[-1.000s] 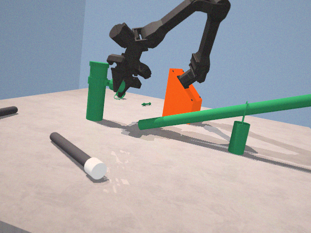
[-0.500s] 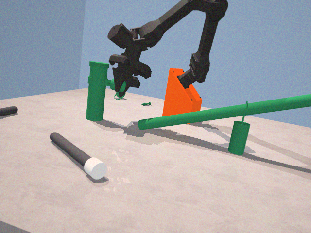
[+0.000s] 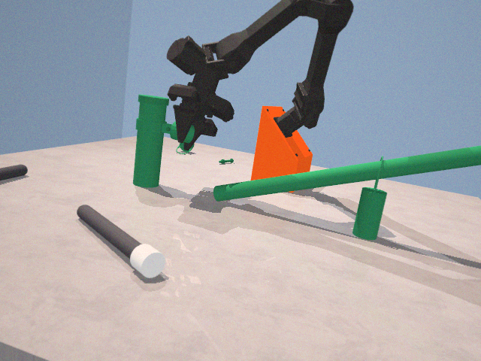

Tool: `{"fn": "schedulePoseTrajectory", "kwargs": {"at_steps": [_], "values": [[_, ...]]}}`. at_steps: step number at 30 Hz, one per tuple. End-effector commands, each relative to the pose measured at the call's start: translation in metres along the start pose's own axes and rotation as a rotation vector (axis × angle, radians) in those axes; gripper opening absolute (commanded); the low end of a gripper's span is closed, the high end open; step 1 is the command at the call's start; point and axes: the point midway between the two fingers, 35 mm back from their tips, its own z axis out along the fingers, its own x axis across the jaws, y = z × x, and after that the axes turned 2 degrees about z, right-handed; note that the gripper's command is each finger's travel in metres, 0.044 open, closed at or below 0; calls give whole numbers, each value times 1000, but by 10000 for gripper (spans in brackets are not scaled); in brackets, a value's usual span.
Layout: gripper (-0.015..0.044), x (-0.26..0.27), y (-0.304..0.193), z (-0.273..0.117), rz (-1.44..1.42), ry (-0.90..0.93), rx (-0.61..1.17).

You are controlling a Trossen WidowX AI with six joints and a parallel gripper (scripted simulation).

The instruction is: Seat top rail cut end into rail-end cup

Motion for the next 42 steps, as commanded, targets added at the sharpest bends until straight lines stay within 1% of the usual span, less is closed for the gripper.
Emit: {"fn": "schedulePoseTrajectory", "kwargs": {"at_steps": [1, 4, 14, 21, 31, 35, 37, 42], "values": [[0, 0, 0, 0, 0, 0, 0], [0, 0, 0, 0, 0, 0, 0], [263, 0, 0, 0, 0, 0, 0], [440, -7, 13, -11, 0, 1, 1], [440, -18, 39, -33, -1, 2, 2], [440, -21, 38, -33, 14, -4, 2], [440, -26, 46, -41, 139, -3, 2], [440, -40, 82, -69, 634, -1, 0]]}}
